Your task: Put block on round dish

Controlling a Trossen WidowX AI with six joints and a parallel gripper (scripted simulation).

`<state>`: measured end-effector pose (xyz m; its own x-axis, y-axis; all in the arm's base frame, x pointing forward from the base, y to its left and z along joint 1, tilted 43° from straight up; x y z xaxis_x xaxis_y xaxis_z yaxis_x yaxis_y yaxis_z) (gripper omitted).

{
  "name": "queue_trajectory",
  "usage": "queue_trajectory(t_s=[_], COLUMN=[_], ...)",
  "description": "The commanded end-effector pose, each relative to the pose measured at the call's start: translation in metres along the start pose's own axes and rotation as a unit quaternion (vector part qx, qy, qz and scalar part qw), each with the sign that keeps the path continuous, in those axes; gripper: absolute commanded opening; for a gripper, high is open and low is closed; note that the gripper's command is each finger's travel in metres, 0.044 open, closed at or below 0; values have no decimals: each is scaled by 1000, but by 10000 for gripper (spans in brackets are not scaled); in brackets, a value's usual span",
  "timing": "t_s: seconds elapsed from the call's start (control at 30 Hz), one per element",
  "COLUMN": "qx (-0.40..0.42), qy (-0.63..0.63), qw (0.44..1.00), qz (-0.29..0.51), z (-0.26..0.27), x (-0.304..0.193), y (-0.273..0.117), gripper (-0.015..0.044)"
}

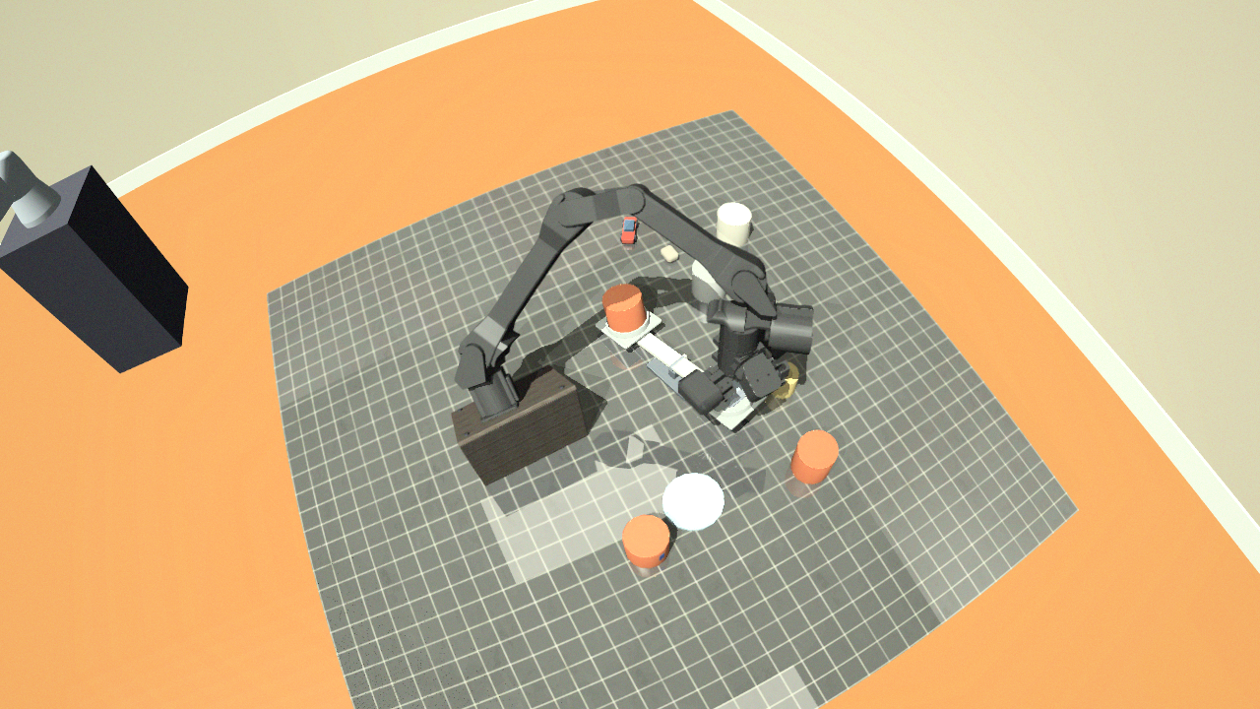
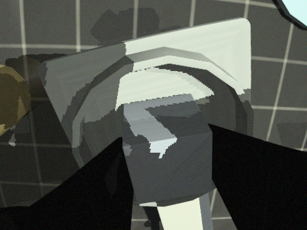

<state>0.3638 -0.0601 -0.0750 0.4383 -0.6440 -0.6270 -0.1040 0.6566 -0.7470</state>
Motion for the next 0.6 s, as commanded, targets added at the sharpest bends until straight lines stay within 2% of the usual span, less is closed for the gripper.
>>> queue_trajectory(t_s=[0.0, 0.57], qx=[3, 0], qy=[-5, 4], qw=[1000, 1000], qz=[-14, 7], z=[2, -1], x=[4, 0], y=[-21, -90], gripper=[0, 0])
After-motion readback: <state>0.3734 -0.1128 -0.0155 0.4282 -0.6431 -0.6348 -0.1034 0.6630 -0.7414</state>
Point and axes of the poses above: the point midway between the two fingers, 35 mm back from their tips, its own y axis out along the fingers, its own z axis across the jaws, x = y × z, the point moved 2 cm from there along -y, back along the fingers, and after that the axes turned 8 degrees about -y, right-handed, at the moved point
